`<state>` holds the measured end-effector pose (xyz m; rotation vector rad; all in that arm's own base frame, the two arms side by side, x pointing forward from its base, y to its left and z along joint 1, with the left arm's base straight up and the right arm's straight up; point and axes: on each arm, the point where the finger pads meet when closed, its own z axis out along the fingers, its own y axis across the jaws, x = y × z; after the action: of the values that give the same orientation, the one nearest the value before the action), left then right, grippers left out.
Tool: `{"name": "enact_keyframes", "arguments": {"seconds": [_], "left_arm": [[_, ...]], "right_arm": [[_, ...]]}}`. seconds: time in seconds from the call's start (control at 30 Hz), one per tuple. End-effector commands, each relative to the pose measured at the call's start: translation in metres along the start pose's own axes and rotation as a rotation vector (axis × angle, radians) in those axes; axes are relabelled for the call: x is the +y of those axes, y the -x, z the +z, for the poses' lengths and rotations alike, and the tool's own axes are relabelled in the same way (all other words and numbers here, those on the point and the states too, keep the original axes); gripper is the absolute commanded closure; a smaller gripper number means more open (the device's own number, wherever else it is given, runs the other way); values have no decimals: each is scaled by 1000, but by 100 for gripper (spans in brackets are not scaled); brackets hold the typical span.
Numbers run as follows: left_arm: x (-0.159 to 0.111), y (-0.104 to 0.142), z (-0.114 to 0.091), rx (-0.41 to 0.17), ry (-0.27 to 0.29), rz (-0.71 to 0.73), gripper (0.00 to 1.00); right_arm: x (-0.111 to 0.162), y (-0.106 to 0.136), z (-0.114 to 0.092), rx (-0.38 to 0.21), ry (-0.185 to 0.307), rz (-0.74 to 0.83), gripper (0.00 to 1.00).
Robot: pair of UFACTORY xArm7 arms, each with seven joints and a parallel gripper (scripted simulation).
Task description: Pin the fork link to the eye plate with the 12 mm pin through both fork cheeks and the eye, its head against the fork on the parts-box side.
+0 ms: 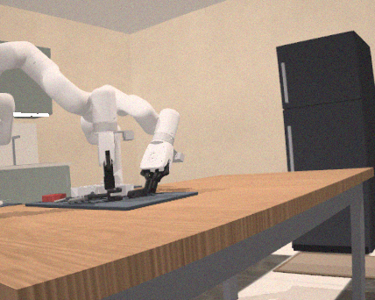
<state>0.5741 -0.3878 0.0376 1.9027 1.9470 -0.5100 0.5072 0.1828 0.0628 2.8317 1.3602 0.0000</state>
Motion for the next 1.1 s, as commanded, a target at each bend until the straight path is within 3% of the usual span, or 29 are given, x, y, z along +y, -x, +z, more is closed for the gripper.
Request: {"name": "enact_keyframes", "arguments": {"seconds": [0.0, 1.07], "left_arm": [[1, 2, -2, -2, 3, 2, 100], [1, 2, -2, -2, 3, 2, 100]], "right_arm": [[3, -1, -3, 4, 3, 0, 100], [9, -1, -4, 4, 3, 0, 100]]}}
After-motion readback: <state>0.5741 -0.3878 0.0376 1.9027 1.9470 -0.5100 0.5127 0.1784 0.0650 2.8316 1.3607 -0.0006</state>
